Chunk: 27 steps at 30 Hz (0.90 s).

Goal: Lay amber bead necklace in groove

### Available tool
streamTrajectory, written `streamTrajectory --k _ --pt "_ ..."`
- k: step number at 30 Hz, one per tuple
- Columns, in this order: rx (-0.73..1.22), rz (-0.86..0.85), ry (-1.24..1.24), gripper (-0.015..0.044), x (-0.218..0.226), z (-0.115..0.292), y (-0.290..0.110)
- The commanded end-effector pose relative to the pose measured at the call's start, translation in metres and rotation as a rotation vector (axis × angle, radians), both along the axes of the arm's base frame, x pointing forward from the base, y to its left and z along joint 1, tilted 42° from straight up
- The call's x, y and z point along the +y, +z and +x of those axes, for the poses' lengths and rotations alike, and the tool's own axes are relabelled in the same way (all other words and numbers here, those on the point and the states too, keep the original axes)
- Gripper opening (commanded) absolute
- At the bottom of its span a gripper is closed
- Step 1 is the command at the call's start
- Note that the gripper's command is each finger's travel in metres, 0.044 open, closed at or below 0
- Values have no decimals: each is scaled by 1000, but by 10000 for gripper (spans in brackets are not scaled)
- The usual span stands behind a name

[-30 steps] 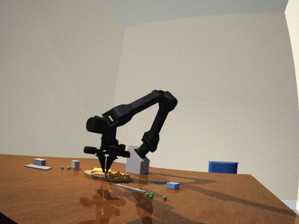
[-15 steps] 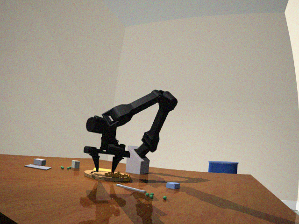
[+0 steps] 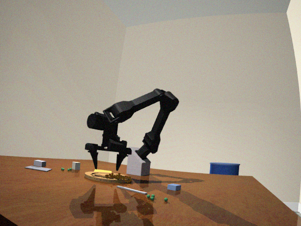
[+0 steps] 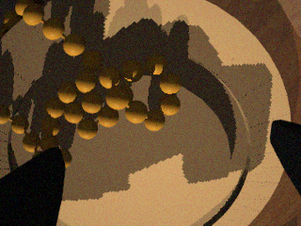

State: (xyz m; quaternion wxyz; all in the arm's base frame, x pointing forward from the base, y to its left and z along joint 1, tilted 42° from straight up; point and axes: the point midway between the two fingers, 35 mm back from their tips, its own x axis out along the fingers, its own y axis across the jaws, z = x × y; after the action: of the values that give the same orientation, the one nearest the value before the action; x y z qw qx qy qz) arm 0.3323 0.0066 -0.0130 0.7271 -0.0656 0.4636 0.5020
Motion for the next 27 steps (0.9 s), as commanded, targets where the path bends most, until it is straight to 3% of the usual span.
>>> streamTrajectory --k 1,16,27 --pt "0 -5 5 440 -1 0 1" --pt "0 -5 5 440 -1 0 1" --pt "-176 -20 204 151 38 -41 47"
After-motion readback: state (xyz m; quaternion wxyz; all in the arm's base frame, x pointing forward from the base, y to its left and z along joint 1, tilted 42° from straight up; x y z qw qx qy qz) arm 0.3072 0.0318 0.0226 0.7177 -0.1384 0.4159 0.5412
